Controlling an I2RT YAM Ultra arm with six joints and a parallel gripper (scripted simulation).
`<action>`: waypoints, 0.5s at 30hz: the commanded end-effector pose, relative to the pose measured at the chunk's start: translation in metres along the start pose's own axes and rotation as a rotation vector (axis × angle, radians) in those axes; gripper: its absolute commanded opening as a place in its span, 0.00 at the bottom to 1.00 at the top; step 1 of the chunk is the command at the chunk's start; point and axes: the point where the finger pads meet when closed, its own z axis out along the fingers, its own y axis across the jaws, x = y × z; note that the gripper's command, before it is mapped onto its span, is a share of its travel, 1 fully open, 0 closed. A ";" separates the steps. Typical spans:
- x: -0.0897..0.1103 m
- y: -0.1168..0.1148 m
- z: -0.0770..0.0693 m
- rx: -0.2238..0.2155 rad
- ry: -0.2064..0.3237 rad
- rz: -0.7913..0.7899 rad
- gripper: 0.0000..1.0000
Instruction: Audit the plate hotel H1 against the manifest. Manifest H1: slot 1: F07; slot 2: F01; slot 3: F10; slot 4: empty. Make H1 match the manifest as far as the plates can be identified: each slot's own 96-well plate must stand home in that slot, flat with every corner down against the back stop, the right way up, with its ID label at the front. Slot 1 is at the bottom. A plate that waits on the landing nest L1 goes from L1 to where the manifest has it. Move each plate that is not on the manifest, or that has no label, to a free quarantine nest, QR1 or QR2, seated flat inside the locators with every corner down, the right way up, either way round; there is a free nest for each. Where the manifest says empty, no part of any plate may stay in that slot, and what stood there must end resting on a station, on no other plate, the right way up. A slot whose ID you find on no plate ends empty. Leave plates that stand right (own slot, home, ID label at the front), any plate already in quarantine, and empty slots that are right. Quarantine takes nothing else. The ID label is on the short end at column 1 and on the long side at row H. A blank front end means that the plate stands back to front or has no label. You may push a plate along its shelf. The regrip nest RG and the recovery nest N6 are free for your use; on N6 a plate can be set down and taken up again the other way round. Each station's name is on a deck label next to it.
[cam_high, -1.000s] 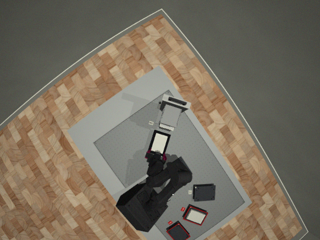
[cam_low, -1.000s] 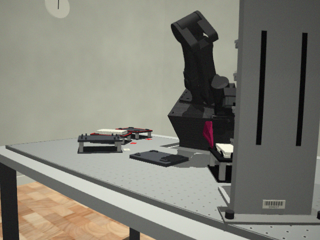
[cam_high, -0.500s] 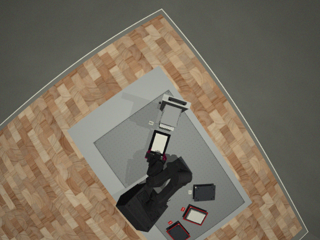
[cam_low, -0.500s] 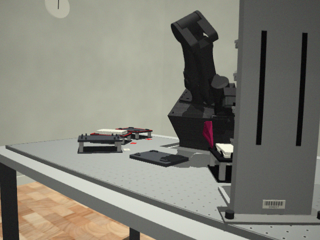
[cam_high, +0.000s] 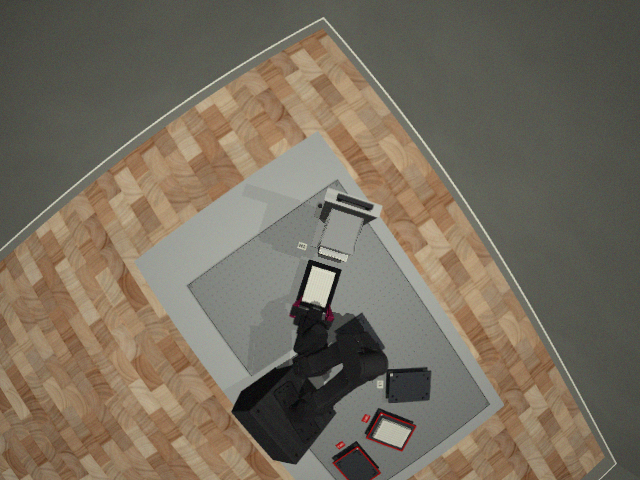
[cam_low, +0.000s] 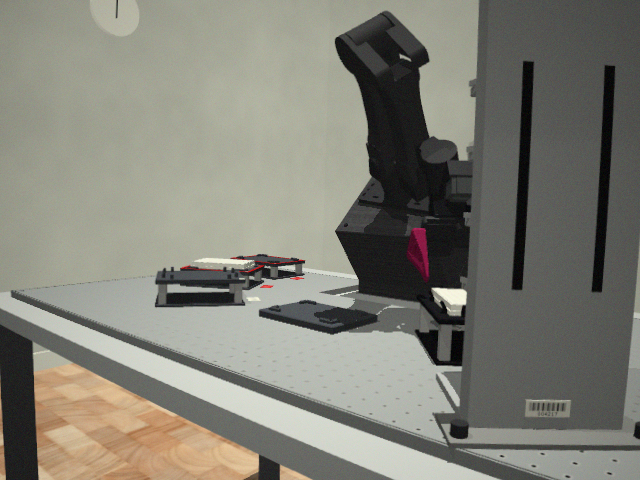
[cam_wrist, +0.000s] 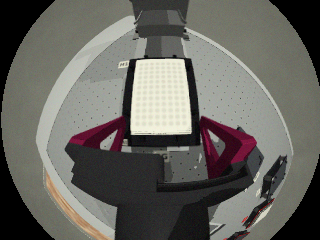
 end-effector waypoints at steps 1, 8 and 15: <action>-0.003 0.003 -0.004 -0.008 0.001 -0.003 1.00; -0.011 0.003 -0.013 -0.008 0.002 -0.003 1.00; -0.016 0.003 -0.020 -0.008 0.002 -0.002 1.00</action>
